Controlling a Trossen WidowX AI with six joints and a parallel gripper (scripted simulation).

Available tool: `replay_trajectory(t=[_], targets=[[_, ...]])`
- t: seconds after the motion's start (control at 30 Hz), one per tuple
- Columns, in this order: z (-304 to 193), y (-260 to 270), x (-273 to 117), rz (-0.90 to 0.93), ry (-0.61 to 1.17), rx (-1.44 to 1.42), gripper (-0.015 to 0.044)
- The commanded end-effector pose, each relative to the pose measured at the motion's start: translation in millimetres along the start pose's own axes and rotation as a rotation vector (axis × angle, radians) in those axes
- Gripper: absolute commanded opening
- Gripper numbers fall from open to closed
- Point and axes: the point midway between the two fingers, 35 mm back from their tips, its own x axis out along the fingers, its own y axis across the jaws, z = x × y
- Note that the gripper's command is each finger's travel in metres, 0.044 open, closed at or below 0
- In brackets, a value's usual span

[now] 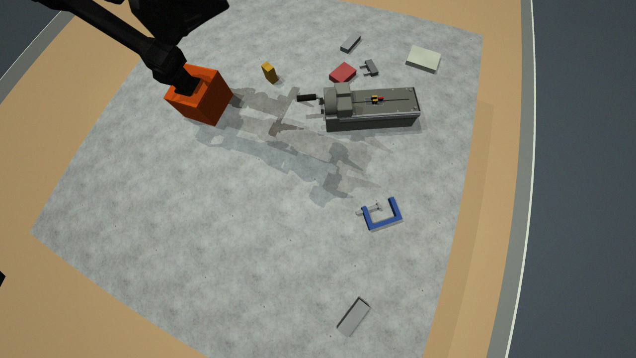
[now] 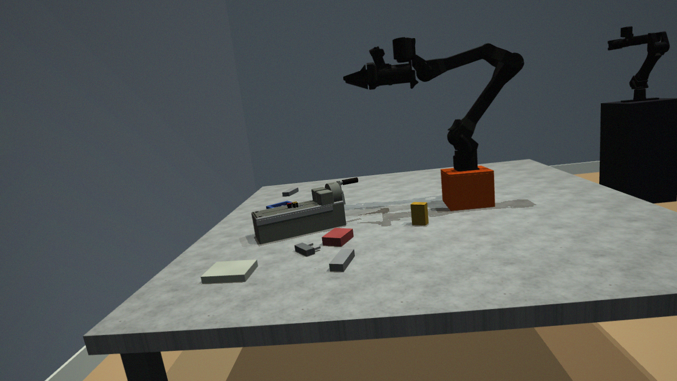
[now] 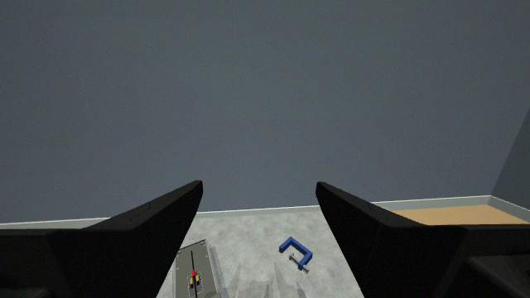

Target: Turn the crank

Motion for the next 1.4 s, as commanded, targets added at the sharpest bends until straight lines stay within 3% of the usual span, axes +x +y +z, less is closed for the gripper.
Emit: replay_trajectory(t=[0.0, 0.67, 1.37], targets=[[0, 0, 1, 0.001, 0.003, 0.000, 0.0426], [-66, 51, 78, 0.137, 0.383, -0.026, 0.0440], [-169, 109, 127, 0.236, 0.809, -0.074, 0.0440]])
